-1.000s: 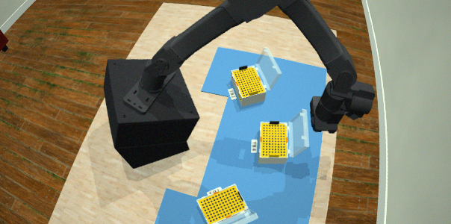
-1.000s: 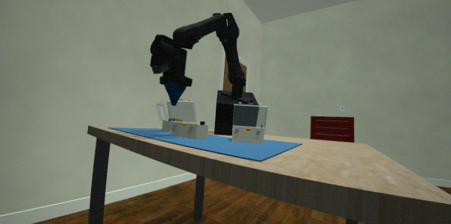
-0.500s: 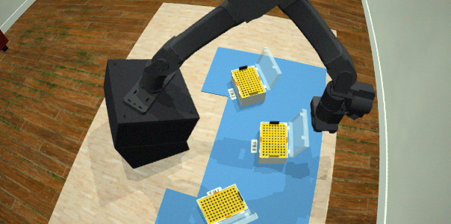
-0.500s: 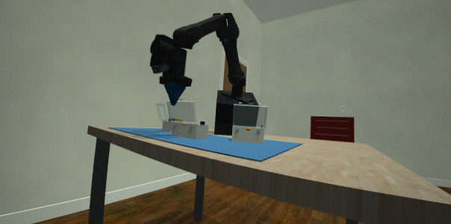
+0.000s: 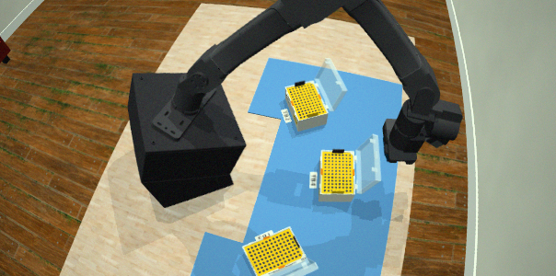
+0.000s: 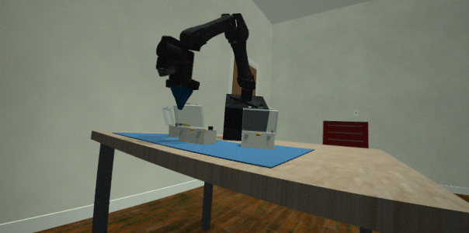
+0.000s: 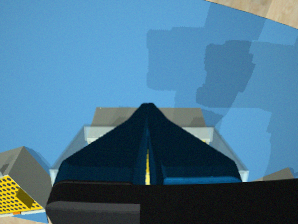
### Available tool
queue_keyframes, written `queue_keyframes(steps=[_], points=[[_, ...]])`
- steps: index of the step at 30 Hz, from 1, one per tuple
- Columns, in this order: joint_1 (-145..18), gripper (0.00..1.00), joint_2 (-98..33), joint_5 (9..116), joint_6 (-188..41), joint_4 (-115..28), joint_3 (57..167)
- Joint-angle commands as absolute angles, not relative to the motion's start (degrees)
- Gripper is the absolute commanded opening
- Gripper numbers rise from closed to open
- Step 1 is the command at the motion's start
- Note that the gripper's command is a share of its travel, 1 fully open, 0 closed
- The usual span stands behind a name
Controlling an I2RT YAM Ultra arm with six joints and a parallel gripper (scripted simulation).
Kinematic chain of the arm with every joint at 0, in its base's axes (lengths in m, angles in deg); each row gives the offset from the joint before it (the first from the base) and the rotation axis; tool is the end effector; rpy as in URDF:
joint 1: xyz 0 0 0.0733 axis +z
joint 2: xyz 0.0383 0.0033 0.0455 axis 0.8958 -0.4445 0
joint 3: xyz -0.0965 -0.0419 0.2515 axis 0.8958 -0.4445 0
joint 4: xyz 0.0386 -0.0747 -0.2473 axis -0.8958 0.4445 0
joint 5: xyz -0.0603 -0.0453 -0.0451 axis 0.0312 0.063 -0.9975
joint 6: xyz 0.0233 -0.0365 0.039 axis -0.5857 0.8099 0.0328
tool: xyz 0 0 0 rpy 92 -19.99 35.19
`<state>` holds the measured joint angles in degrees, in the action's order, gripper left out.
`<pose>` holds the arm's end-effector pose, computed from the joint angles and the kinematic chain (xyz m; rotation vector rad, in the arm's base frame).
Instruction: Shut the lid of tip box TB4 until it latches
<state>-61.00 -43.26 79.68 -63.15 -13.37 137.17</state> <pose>0.4227 0.0329 0.2214 -0.3876 2.6998 0.3831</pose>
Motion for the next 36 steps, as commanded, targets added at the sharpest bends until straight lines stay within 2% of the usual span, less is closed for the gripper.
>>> queue_keyframes(steps=[1,24,36], points=[[-61.9,0.0,-41.8,79.7,-63.4,-14.2,138.4],[-61.9,0.0,-41.8,79.7,-63.4,-14.2,138.4],[-62.3,0.0,-39.1,80.1,-62.6,-16.0,132.0]])
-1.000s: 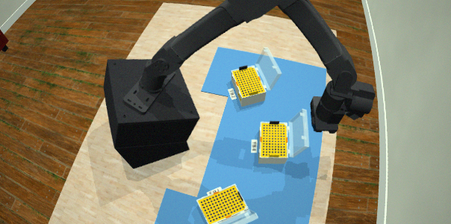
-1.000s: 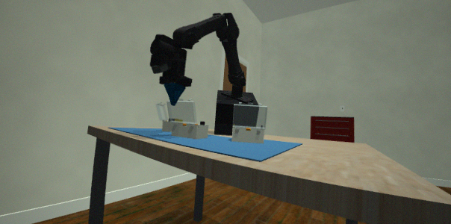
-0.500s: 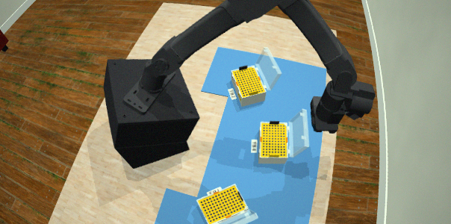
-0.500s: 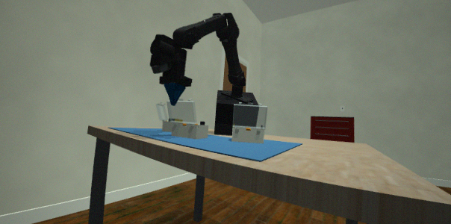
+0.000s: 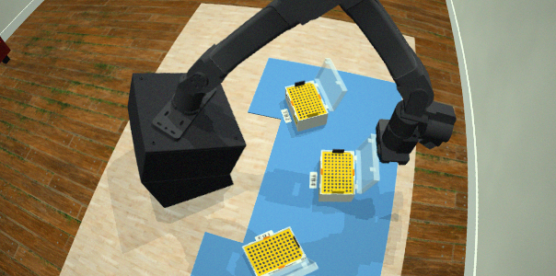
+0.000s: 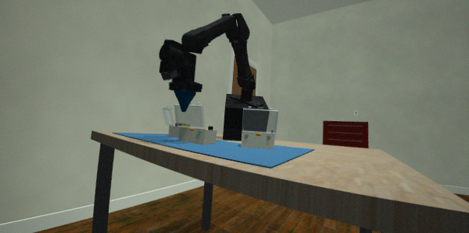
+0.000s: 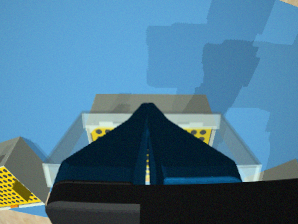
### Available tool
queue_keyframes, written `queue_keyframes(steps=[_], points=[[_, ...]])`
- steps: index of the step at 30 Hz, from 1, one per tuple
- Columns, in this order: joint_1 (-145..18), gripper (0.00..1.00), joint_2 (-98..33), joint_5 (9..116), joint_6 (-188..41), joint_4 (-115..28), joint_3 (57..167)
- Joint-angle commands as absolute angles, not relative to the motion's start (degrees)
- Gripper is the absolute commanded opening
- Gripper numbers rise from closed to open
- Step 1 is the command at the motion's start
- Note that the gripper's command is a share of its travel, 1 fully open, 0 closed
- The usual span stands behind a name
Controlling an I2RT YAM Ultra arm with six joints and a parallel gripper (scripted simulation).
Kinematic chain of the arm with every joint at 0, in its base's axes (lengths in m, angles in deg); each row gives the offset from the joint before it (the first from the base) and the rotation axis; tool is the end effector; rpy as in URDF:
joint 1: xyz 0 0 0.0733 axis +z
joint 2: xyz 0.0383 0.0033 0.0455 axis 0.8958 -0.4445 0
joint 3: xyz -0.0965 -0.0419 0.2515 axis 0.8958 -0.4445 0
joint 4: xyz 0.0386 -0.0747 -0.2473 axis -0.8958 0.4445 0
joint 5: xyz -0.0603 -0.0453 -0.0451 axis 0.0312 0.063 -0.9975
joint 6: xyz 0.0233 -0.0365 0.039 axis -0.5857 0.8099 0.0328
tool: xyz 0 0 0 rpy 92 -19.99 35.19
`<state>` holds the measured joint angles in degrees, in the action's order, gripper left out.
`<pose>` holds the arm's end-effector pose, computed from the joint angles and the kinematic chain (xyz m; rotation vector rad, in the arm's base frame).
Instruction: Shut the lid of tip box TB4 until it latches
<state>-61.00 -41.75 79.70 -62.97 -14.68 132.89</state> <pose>0.4119 0.0325 0.2113 -0.3899 2.7238 0.3887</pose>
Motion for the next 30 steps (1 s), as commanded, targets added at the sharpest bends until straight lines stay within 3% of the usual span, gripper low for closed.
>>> queue_keyframes(steps=[1,30], points=[[-62.3,0.0,-38.9,80.2,-62.5,-16.2,131.5],[-63.5,0.0,-32.3,80.6,-61.3,-20.6,120.1]])
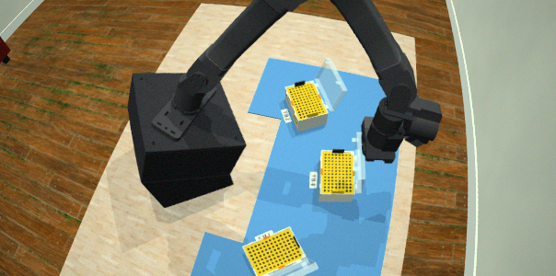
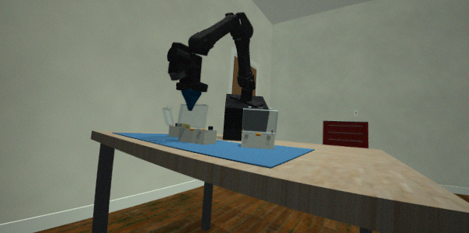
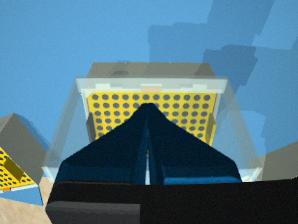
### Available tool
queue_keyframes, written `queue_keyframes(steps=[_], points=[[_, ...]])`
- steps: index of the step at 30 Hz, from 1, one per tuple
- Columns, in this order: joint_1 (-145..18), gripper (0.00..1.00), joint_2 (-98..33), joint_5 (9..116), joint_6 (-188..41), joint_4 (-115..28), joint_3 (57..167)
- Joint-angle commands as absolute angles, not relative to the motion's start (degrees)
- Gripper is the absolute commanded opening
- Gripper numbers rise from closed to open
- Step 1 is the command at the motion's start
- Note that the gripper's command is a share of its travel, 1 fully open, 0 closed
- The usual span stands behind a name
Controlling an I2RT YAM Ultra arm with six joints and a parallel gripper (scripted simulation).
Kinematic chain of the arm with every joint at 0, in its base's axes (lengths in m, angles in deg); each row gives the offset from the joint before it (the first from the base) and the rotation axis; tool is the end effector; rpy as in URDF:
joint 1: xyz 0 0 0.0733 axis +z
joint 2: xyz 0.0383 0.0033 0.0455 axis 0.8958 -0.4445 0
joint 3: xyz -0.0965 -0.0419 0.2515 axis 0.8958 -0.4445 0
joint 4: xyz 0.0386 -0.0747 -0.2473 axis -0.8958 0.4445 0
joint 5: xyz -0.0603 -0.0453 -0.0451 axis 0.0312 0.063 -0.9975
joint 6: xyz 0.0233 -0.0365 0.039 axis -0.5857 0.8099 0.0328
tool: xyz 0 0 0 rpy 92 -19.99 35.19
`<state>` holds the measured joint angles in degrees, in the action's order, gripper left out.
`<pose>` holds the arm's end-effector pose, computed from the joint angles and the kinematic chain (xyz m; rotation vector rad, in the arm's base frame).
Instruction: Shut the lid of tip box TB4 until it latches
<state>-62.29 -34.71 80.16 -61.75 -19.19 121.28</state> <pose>0.3777 0.0227 0.2030 -0.3892 2.7184 0.3880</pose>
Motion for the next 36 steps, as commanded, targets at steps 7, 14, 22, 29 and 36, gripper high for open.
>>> queue_keyframes(steps=[7,14,22,29,36], points=[[-63.8,0.0,-31.1,80.7,-61.0,-21.3,118.1],[-64.1,0.0,-29.5,80.9,-60.7,-22.3,115.5],[-64.5,0.0,-28.1,81.0,-60.3,-23.0,113.2],[-64.9,0.0,-26.5,81.1,-59.9,-23.9,110.6],[-65.2,0.0,-25.4,81.2,-59.6,-24.4,108.8]])
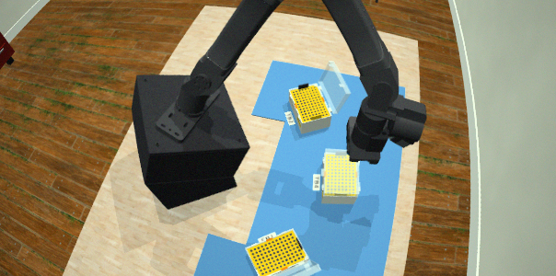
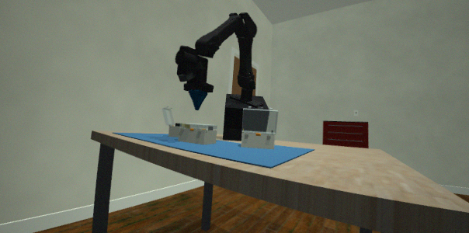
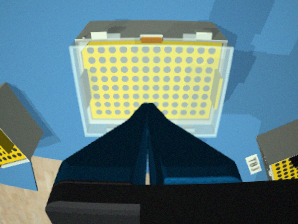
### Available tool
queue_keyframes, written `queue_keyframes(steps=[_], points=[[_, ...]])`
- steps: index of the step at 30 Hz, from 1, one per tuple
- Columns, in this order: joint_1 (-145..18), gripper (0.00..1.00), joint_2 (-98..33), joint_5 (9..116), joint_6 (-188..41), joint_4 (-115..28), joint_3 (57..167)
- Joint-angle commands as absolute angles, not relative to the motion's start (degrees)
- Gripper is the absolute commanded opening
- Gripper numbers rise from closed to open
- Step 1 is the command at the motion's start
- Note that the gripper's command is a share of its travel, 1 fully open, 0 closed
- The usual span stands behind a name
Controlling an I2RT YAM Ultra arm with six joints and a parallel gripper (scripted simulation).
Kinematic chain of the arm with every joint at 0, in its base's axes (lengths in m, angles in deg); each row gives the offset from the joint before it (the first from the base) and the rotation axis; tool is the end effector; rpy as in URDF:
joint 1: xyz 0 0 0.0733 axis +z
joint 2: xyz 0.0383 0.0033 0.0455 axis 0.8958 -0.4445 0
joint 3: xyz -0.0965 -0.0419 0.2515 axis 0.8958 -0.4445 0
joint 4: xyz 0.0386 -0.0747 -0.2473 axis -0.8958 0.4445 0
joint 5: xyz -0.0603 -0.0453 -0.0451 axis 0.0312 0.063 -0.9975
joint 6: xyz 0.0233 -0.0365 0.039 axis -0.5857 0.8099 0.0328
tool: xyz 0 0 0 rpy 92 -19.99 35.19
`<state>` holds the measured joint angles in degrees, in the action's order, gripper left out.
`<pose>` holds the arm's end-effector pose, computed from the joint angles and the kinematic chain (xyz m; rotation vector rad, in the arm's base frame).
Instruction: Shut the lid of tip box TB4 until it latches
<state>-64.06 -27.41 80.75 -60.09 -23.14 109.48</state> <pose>0.3386 0.0117 0.1916 -0.3869 2.7189 0.3884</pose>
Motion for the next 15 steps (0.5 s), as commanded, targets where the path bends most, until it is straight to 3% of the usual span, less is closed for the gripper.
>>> queue_keyframes(steps=[1,15], points=[[-65.3,0.0,-25.1,81.3,-59.5,-24.6,108.3],[-65.4,0.0,-24.3,81.2,-59.5,-24.8,109.4]])
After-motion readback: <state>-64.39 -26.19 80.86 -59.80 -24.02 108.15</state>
